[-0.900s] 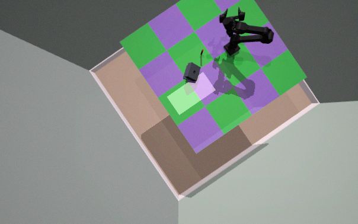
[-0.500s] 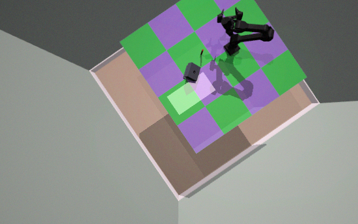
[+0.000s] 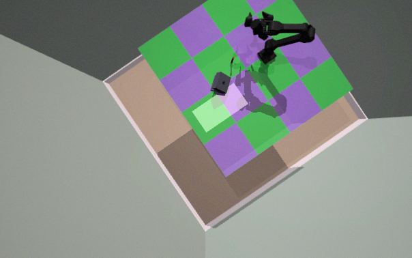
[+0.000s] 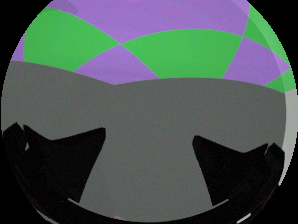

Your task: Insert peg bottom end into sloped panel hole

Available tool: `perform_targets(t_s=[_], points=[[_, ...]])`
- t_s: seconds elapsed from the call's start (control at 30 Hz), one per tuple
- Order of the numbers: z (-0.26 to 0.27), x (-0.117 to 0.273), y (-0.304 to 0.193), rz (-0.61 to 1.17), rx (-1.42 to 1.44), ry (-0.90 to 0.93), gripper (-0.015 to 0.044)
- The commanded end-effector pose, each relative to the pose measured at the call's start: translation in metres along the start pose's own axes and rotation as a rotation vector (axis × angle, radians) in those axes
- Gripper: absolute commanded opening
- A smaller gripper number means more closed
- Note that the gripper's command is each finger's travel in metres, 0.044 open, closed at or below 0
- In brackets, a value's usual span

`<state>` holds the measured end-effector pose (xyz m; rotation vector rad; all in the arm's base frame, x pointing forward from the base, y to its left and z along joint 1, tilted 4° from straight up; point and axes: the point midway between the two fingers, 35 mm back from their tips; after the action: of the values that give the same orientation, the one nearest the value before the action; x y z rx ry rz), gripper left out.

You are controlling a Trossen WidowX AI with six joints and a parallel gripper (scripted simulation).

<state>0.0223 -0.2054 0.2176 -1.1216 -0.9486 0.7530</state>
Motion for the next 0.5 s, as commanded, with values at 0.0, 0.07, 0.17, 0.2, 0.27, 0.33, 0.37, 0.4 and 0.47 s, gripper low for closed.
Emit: perform_targets(t_s=[0.0, 0.07, 0.17, 0.2, 0.27, 0.33, 0.37, 0.4, 0.47], points=[[-0.014, 0.002, 0.0, -0.038, -0.066, -0.055, 0.044], [-0.02, 0.004, 0.0, -0.059, -0.098, -0.079, 0.044], [-0.029, 0.006, 0.001, -0.092, -0.145, -0.112, 0.044], [-0.033, 0.007, 0.001, -0.104, -0.161, -0.122, 0.044], [-0.039, 0.009, 0.002, -0.129, -0.193, -0.142, 0.044], [-0.045, 0.01, 0.003, -0.155, -0.224, -0.16, 0.044], [-0.048, 0.012, 0.004, -0.169, -0.24, -0.168, 0.044], [-0.051, 0.013, 0.004, -0.183, -0.255, -0.177, 0.044], [-0.057, 0.015, 0.006, -0.211, -0.286, -0.192, 0.044]])
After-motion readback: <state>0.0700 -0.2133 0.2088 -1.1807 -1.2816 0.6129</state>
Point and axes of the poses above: the point midway between the two fingers, 35 mm back from their tips, its own x axis back along the fingers, its own z axis across the jaws, y = z × x, and after that the axes turned 15 degrees about x, right-handed
